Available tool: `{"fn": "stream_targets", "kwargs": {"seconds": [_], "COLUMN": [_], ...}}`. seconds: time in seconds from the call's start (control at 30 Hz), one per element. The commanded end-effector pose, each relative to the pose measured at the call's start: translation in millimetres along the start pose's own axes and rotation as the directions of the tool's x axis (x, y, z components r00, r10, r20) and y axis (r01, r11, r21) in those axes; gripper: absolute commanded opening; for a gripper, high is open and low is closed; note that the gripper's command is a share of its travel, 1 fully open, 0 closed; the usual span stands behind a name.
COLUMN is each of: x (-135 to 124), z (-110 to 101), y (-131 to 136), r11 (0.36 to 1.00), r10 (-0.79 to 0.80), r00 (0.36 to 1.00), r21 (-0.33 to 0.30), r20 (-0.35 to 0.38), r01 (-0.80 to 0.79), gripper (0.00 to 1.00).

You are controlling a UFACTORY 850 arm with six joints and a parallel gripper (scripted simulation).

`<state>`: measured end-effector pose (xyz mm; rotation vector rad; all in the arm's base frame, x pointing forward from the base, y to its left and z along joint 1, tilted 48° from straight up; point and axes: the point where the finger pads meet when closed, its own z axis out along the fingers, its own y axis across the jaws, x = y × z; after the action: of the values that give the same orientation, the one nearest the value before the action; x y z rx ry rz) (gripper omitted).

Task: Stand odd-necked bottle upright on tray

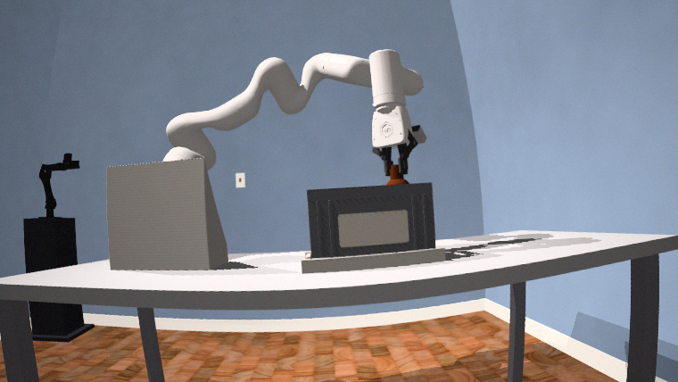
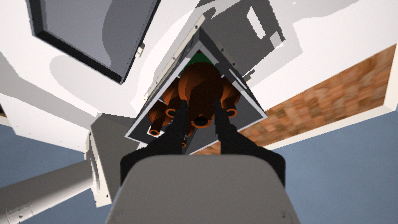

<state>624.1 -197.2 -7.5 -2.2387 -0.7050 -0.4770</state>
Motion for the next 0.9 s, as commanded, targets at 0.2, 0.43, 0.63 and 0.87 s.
{"fn": "stream_targets", "kwargs": {"seconds": [0.2,0.43,0.63,0.87], "x": [0.5,0.5,0.5,0.5], "z": [-7.7,-9.1,-9.1,-9.1], "y": [0.5,0.5,0.5,0.5], "r11": [1.0,1.0,1.0,1.0], "r10": [-0.001,-0.001,-0.001,-0.001], "r00": [1.0,1.0,1.0,1.0], "r21": [-0.002,-0.002,-0.002,-0.002], "r20": [-0.001,-0.001,-0.001,-0.001], "r01": [0.001,0.001,0.001,0.001], "gripper": [0.0,0.0,0.0,0.0]}}
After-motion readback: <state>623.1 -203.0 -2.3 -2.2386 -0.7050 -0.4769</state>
